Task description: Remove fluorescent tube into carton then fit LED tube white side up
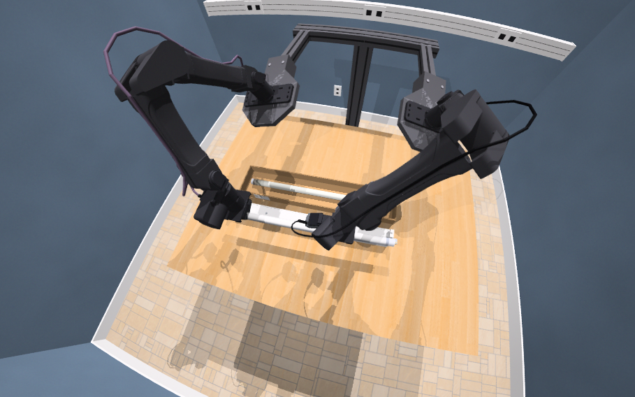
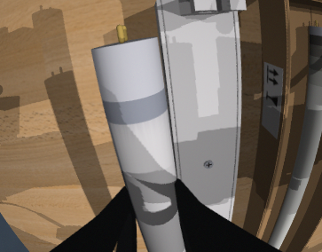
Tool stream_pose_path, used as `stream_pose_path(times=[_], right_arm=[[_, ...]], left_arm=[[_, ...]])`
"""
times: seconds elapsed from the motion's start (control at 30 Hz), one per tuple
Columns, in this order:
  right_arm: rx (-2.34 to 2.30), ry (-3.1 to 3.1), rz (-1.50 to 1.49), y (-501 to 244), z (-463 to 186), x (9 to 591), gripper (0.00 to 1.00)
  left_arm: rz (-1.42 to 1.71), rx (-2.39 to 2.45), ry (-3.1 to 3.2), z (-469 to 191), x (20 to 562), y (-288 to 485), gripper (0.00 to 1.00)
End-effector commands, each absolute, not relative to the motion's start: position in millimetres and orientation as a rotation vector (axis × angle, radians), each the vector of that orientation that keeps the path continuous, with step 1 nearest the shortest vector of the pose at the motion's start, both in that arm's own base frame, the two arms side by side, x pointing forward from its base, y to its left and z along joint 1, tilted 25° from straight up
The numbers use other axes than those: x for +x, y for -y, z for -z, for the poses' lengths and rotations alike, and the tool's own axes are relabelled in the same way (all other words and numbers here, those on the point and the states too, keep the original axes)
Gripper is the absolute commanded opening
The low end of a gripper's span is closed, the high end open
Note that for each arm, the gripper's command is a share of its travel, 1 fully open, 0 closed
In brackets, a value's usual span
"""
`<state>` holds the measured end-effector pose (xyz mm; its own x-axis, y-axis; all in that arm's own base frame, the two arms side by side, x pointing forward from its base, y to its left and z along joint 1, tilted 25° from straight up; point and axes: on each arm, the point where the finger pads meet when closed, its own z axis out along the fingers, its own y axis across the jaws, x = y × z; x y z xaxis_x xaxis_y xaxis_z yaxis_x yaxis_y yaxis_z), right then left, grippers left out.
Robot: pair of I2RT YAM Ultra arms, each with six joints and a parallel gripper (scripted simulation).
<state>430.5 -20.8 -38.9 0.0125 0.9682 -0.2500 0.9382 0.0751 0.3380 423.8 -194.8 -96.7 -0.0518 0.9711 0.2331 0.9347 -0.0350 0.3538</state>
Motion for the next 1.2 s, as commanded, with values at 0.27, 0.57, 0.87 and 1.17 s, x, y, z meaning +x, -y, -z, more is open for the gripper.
stream_pose_path(times=[0.27, 0.57, 0.87, 1.17], right_arm=[[1.870, -1.932, -0.112, 24.7, 31.2, 420.5, 0.11], [1.874, -1.910, -0.136, 25.8, 29.5, 422.4, 0.11], [1.876, -1.926, -0.113, 27.3, 34.4, 413.6, 0.11], [1.877, -1.908, -0.128, 32.7, 37.6, 403.9, 0.11]], left_arm=[[-0.646, 2.094, -2.093, 93.2, 411.6, 206.7, 0.11], [-0.640, 2.098, -2.090, 93.3, 408.5, 208.3, 0.11], [-0.646, 2.106, -2.093, 99.8, 403.5, 206.9, 0.11], [-0.652, 2.083, -2.083, 98.8, 397.1, 210.6, 0.11]])
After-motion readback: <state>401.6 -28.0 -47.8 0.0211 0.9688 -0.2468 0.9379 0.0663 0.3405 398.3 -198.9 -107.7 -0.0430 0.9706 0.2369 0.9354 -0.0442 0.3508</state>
